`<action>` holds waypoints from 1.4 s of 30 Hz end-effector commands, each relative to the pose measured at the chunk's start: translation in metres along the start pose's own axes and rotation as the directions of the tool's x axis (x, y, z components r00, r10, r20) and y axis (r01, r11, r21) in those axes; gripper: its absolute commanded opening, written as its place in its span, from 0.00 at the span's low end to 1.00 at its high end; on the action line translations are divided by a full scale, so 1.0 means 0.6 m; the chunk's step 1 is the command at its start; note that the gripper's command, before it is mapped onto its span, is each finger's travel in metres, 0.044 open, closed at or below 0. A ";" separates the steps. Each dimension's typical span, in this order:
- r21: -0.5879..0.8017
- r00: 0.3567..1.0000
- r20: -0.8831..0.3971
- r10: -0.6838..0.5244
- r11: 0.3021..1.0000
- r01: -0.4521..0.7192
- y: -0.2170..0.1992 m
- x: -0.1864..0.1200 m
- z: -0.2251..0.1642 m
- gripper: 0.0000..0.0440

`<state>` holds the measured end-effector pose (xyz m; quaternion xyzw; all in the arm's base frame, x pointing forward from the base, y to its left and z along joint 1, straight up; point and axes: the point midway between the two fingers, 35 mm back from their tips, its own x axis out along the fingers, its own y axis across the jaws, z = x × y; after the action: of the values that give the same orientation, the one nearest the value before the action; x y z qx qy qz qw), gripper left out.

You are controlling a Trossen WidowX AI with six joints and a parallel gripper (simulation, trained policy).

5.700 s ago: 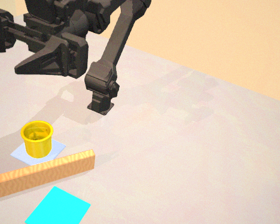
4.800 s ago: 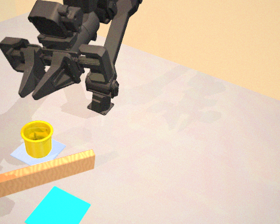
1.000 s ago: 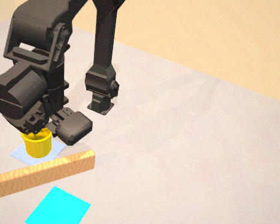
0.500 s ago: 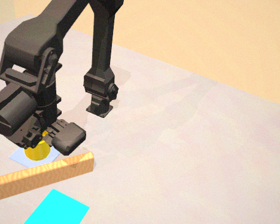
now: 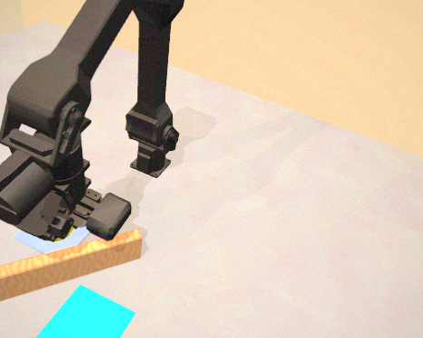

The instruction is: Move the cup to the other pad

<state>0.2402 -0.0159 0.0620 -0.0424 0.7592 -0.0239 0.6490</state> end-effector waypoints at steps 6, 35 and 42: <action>-0.111 1.000 0.016 0.007 0.994 -0.006 -0.003 0.002 0.009 0.00; -0.205 0.979 0.200 0.038 0.979 0.003 0.035 -0.121 0.086 0.03; -0.223 0.966 0.253 0.048 0.975 0.010 0.068 -0.144 0.109 0.01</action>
<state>0.3085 0.0237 0.1286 -0.1121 0.6775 0.0693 0.7237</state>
